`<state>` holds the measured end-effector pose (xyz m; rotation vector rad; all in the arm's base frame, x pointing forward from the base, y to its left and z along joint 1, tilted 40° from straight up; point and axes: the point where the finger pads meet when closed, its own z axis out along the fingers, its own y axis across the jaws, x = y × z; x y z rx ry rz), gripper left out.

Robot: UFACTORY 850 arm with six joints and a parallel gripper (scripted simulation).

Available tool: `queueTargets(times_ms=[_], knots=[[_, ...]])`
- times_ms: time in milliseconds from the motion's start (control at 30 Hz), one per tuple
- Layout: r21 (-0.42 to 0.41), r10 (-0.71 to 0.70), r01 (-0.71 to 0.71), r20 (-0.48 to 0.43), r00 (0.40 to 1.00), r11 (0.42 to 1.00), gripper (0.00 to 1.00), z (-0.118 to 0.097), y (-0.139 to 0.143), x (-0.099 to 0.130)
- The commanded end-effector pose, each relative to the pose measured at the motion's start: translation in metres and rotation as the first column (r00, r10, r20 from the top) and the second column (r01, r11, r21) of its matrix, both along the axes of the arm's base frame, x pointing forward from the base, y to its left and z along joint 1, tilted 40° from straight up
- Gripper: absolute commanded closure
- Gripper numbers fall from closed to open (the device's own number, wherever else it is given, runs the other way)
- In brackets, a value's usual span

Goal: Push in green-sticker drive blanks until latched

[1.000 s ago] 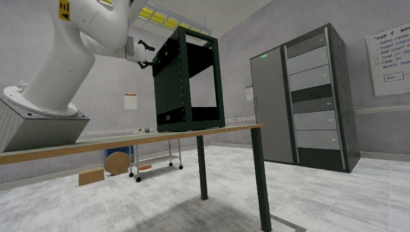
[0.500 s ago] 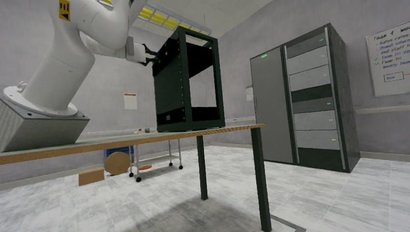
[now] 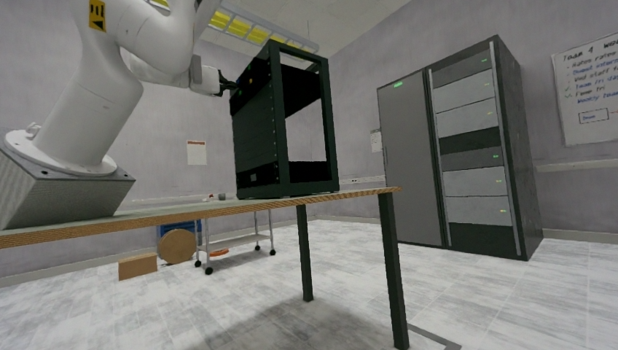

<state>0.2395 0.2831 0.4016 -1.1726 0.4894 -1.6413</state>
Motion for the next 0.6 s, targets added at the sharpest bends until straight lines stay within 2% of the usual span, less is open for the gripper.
queueTargets(times_ms=[0, 567], knots=[[0.001, 0.000, 0.000, 0.001, 1.000, 1.000, 1.00, 0.0003, 0.0004, -0.0001], [0.001, 0.000, 0.000, 0.001, 1.000, 1.000, 1.00, -0.0047, 0.0063, -0.0040]])
